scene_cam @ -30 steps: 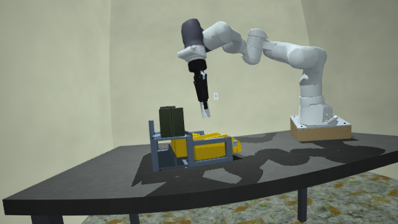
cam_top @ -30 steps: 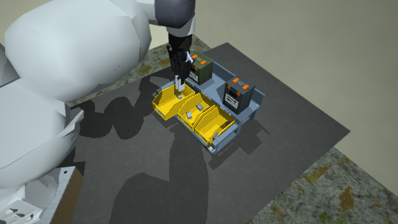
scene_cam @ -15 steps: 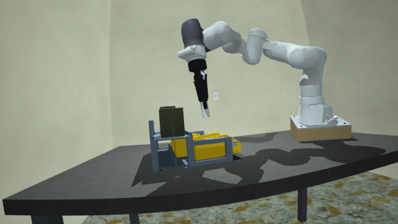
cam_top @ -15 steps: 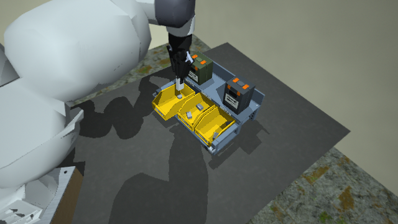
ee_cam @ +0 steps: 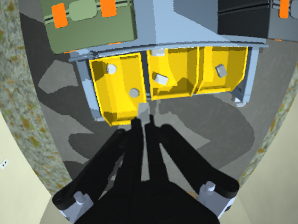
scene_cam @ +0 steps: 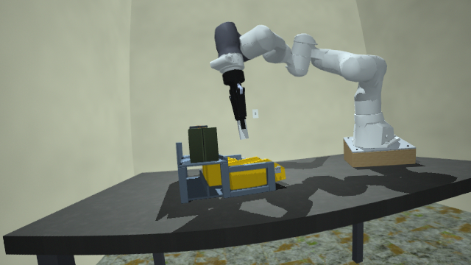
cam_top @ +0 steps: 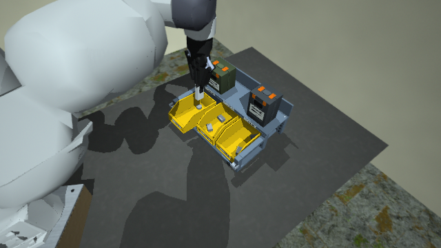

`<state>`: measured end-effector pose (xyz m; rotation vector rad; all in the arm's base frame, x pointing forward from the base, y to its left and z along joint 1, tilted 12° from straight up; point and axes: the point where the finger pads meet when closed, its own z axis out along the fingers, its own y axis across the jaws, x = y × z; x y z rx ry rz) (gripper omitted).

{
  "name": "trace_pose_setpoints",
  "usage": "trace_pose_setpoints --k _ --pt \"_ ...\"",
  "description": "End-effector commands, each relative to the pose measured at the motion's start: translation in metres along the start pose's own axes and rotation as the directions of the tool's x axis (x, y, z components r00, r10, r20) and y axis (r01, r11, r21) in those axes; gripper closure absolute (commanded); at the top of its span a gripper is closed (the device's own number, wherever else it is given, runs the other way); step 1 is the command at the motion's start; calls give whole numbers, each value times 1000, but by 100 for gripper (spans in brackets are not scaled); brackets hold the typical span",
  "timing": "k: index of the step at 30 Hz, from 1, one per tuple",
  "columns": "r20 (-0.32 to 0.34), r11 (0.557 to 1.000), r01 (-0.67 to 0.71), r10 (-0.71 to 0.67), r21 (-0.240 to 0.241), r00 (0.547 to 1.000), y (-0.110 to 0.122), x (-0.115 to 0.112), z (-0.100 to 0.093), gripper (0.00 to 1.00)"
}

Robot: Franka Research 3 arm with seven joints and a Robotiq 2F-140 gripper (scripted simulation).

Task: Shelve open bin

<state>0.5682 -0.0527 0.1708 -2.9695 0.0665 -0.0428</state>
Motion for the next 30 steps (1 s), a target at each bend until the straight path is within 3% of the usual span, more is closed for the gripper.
trace_pose_setpoints --k 1,15,18,30 --pt "0 1000 2 -2 2 1000 1 0 -2 100" --pt "1 1000 23 -23 2 1000 0 -2 -1 100" --pt "2 976 217 -217 2 976 -4 -19 9 100" --pt "-2 885 466 -466 1 885 -11 -42 19 100"
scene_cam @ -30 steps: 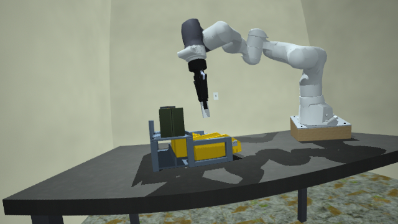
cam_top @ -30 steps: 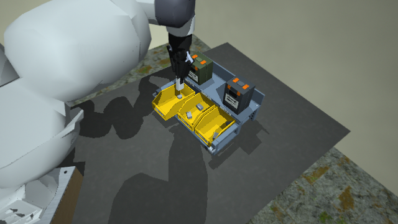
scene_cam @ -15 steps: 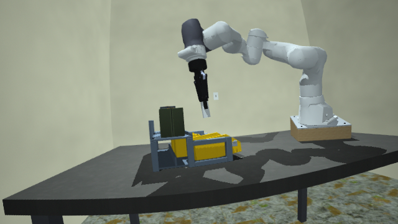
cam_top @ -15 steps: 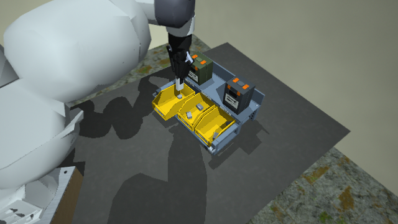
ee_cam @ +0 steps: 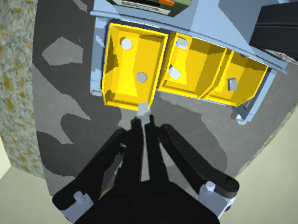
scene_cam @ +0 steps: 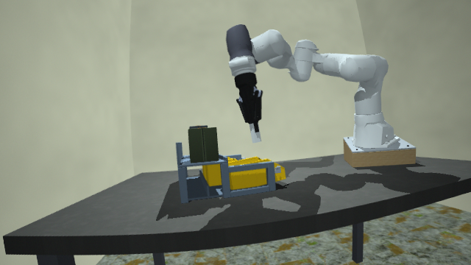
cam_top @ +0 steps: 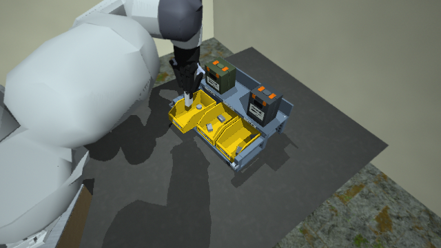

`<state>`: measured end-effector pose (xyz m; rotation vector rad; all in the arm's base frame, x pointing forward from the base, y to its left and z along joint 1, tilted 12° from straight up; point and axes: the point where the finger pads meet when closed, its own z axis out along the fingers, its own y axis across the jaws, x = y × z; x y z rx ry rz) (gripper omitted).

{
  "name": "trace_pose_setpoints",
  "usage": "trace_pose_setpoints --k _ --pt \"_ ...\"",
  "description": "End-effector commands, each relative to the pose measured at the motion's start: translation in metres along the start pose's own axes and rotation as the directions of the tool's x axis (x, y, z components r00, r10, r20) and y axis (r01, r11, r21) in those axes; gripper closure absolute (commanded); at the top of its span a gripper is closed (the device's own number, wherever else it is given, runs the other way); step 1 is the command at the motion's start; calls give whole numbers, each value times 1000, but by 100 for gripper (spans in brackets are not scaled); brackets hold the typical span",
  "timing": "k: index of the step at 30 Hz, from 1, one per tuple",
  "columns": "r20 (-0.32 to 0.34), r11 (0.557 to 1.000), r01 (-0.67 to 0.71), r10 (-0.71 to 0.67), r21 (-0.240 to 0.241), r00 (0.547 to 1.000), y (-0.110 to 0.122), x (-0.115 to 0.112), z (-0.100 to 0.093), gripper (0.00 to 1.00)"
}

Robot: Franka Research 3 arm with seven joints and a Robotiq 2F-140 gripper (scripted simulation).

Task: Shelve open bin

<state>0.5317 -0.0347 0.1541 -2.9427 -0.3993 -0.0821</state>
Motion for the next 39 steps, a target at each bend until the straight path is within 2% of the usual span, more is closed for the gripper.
trace_pose_setpoints --k 1,9,17,19,20,34,36,37,39 --pt "0 985 170 -170 -5 985 1 -5 1 100" --pt "-5 938 346 -346 -10 938 -9 -17 6 100" --pt "-11 867 498 -498 -19 867 -18 -28 10 100" --pt "-11 867 498 -498 -19 867 -18 -28 10 100" --pt "-12 839 544 -545 -22 839 -21 -32 11 100" --pt "-15 645 762 -764 -50 645 -38 -49 15 100" --pt "-15 645 762 -764 -50 645 -38 -49 15 100" --pt "-14 602 796 -798 -57 603 -41 -52 16 100" --pt "-13 569 820 -822 -62 569 -43 -55 16 100"
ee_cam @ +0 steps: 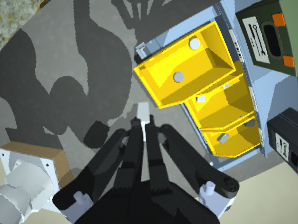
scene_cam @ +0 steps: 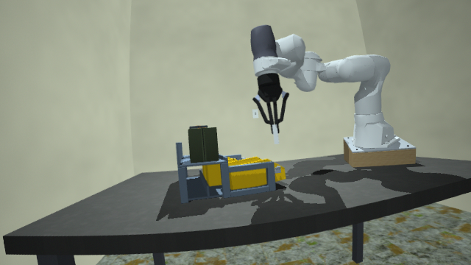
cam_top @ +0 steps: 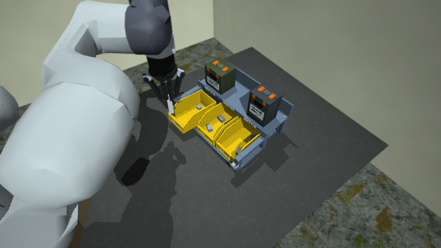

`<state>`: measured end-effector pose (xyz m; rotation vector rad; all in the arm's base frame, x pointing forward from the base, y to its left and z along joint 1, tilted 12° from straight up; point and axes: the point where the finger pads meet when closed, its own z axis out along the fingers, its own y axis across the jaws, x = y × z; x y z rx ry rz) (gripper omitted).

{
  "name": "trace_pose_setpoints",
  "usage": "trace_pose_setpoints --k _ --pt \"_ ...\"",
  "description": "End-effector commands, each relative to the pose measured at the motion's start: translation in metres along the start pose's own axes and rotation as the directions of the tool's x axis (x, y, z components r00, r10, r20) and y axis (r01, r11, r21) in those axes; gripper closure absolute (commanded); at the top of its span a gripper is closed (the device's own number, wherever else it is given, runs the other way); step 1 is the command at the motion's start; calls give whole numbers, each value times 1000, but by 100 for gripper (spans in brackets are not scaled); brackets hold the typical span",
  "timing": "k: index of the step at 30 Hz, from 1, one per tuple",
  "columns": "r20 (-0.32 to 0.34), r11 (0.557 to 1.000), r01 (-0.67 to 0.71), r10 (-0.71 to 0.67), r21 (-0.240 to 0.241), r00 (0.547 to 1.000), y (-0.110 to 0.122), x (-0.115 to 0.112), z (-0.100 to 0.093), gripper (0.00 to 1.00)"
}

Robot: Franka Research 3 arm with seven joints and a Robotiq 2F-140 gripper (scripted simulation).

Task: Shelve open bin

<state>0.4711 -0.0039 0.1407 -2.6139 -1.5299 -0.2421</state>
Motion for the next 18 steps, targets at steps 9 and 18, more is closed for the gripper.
trace_pose_setpoints --k 9,18 --pt "-3 936 350 -350 -33 937 -17 -2 0 100" --pt "1 894 445 -446 -48 895 -25 -2 -1 100"
